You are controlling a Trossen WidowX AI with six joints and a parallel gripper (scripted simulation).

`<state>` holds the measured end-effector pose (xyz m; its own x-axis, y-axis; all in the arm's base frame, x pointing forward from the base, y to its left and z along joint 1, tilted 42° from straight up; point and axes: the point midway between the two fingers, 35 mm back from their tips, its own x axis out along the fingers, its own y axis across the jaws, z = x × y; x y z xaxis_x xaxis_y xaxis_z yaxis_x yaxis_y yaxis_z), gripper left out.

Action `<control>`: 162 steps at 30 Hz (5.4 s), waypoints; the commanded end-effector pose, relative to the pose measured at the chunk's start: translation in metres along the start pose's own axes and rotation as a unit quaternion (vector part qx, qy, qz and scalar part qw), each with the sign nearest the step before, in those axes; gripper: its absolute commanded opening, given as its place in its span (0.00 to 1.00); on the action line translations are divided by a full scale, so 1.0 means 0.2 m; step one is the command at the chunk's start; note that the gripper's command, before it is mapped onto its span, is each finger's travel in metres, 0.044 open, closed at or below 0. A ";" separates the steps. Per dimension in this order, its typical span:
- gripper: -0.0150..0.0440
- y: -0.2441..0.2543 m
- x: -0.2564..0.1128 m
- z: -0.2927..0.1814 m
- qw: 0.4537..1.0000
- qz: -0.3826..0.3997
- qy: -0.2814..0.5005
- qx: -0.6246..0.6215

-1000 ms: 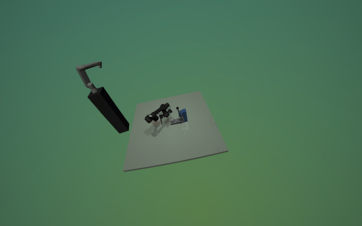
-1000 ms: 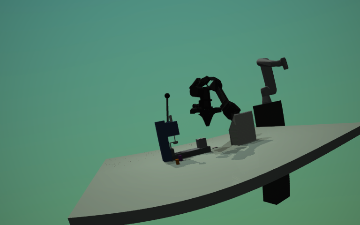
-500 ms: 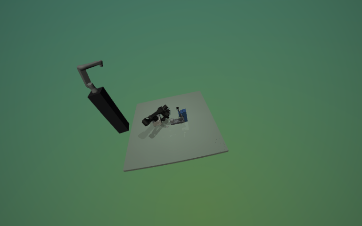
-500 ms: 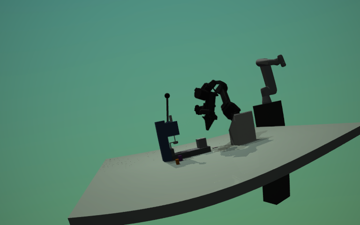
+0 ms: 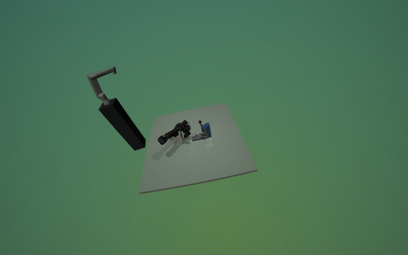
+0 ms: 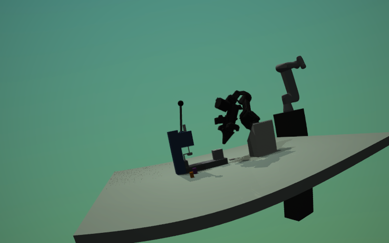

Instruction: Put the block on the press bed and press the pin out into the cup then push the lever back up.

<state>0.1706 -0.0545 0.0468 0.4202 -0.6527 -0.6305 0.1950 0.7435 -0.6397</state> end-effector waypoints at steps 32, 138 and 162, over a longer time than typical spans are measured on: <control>0.31 -0.01 0.25 -0.08 1.000 -0.005 -0.010 -0.024; 0.76 -0.01 0.45 0.20 0.987 -0.002 -0.159 -0.026; 0.76 -0.07 0.54 0.33 0.974 -0.001 -0.226 -0.026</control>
<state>0.2713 -0.1228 0.0130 0.7681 -0.5146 -0.3810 0.1568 0.7281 -0.6673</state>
